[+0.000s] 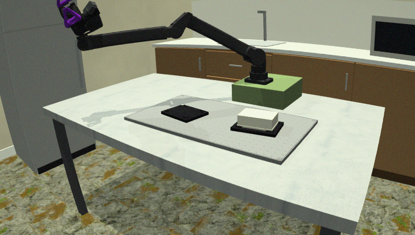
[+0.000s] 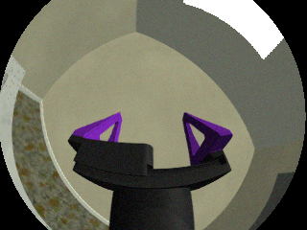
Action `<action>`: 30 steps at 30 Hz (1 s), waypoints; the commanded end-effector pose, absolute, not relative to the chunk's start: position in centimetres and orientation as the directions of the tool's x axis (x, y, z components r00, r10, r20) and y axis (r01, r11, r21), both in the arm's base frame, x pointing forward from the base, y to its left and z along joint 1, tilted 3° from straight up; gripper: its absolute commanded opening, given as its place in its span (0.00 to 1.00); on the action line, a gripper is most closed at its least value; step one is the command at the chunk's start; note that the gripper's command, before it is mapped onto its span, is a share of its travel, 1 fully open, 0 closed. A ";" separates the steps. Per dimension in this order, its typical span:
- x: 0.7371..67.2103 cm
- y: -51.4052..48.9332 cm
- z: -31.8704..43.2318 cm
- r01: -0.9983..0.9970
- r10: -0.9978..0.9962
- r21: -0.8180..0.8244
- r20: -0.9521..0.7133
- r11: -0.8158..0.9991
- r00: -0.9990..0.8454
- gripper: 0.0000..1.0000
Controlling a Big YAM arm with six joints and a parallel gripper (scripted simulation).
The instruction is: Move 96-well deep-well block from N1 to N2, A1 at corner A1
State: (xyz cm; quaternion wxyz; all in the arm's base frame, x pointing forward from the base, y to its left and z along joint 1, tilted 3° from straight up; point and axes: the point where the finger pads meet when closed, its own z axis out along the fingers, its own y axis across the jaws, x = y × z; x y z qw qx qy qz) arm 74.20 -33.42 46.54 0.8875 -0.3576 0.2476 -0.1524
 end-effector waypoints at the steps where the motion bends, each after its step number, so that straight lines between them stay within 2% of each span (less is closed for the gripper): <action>1: 73.8 -33.2 47.6 0.104 -0.451 -0.715 -0.315 0.692 0.835 1.00; 17: 73.8 -33.2 47.6 0.104 -0.451 -0.715 -0.315 0.692 0.835 1.00; 18: 73.5 -31.4 50.8 0.105 -0.440 -0.704 -0.313 0.702 0.842 1.00; 21: 74.3 -30.4 51.4 0.094 -0.432 -0.690 -0.335 0.718 0.837 1.00; 23: 73.8 -29.6 53.3 0.131 -0.442 -0.705 -0.278 0.697 0.853 1.00; 27: 74.0 -28.9 54.2 0.131 -0.441 -0.706 -0.278 0.696 0.853 1.00; 28: 75.5 -29.0 52.0 0.079 -0.425 -0.674 -0.365 0.734 0.829 1.00; 30: 76.2 -28.4 52.1 0.061 -0.415 -0.655 -0.401 0.753 0.817 1.00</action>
